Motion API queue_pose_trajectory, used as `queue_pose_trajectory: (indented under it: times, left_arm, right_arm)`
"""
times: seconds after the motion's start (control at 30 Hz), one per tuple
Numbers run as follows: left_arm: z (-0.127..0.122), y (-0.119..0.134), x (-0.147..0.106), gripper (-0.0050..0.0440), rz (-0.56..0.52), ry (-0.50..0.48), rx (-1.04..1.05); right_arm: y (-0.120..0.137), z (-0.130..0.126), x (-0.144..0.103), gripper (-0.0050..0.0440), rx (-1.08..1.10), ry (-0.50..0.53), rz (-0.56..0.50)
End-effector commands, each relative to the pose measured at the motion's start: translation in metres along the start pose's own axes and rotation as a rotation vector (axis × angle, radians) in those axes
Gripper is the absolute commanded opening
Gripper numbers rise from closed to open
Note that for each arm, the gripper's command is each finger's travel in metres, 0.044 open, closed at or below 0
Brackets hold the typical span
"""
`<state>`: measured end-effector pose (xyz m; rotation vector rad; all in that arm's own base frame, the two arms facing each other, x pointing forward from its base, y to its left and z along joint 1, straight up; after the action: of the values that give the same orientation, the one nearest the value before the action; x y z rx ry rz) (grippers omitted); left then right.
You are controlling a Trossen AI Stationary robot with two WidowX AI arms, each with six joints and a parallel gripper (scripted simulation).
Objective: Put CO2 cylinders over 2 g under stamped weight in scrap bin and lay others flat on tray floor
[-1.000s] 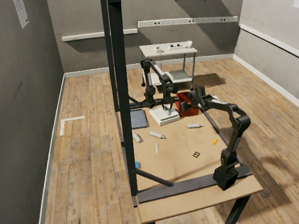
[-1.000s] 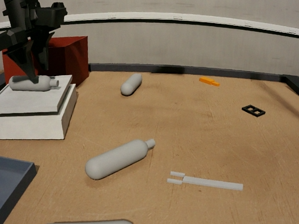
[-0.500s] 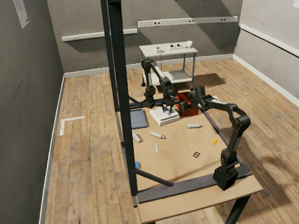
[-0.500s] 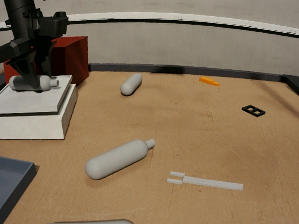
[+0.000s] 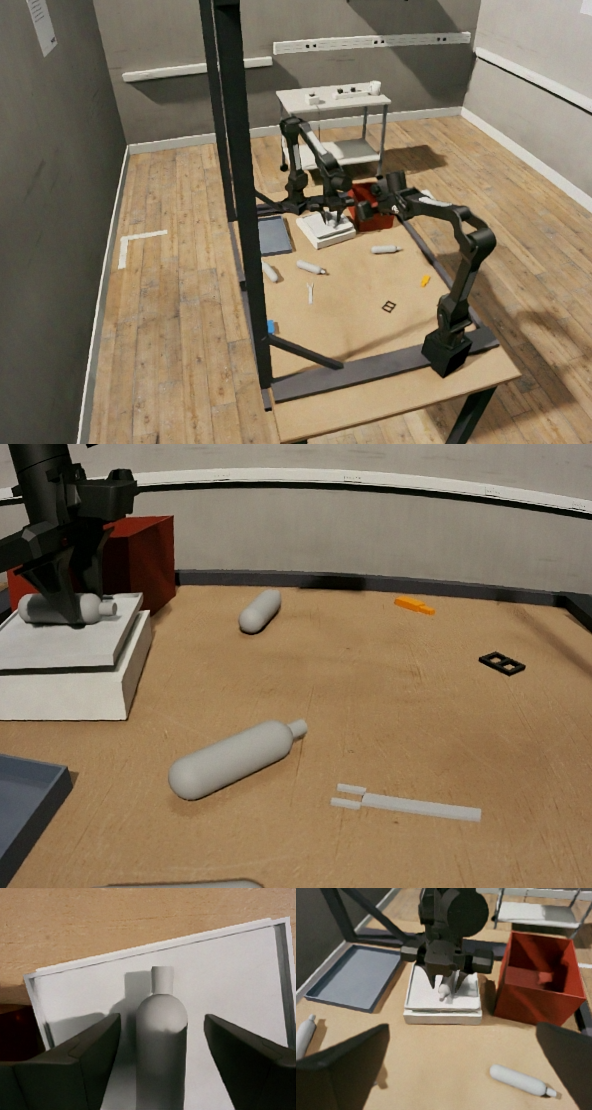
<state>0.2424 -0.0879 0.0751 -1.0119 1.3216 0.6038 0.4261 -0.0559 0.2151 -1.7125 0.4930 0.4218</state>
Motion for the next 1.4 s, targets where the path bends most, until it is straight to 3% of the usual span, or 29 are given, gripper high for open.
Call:
queue_pose_trajectory:
  times: [0.0,0.1,0.23,0.37,0.6,0.9,0.93,1.03,1.37]
  left_arm:
    - [0.0,-0.004,-0.004,0.0251,-0.019,-0.005,0.002]
    - [0.0,-0.004,-0.004,0.0251,-0.019,-0.005,0.002]
    - [0.0,-0.004,-0.004,0.0191,-0.019,-0.005,0.002]
    - [0.0,-0.004,-0.004,0.0191,-0.019,-0.005,0.002]
    - [0.0,-0.004,-0.004,0.0131,-0.019,-0.005,0.002]
    - [0.0,-0.004,-0.004,0.0098,-0.019,-0.005,0.002]
    - [0.0,-0.004,-0.004,0.0074,-0.019,-0.005,0.002]
    - [0.0,-0.01,-0.015,0.0002,-0.038,-0.009,0.004]
    - [-0.005,-0.027,-0.09,-0.0004,-0.038,-0.009,0.005]
  right_arm:
    - [-0.01,-0.003,-0.007,0.044,-0.001,0.007,-0.031]
    - [-0.01,-0.003,-0.007,0.044,-0.001,0.007,-0.031]
    - [-0.01,-0.003,-0.007,0.044,-0.001,0.007,-0.031]
    - [-0.01,-0.003,-0.007,0.044,-0.001,0.007,-0.031]
    - [-0.01,-0.003,-0.007,0.044,-0.001,0.007,-0.031]
    - [-0.01,-0.003,-0.007,0.044,-0.001,0.007,-0.031]
    - [-0.01,-0.003,-0.007,0.044,-0.001,0.007,-0.031]
    - [-0.01,-0.003,-0.007,0.044,-0.001,0.007,-0.031]
    - [-0.01,-0.003,-0.007,0.044,-0.001,0.007,-0.031]
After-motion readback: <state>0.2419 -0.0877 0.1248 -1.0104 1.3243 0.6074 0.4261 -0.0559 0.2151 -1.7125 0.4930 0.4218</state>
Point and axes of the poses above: on each arm, the point midway between the two fingers, 35 mm back from their tips, its own x axis out along the fingers, its own z axis across the jaws, y = z × x, the point moved 1 cm from there along -x, back along the fingers, and after that the axes turned 13 degrees about -x, right-handed, at the moved point
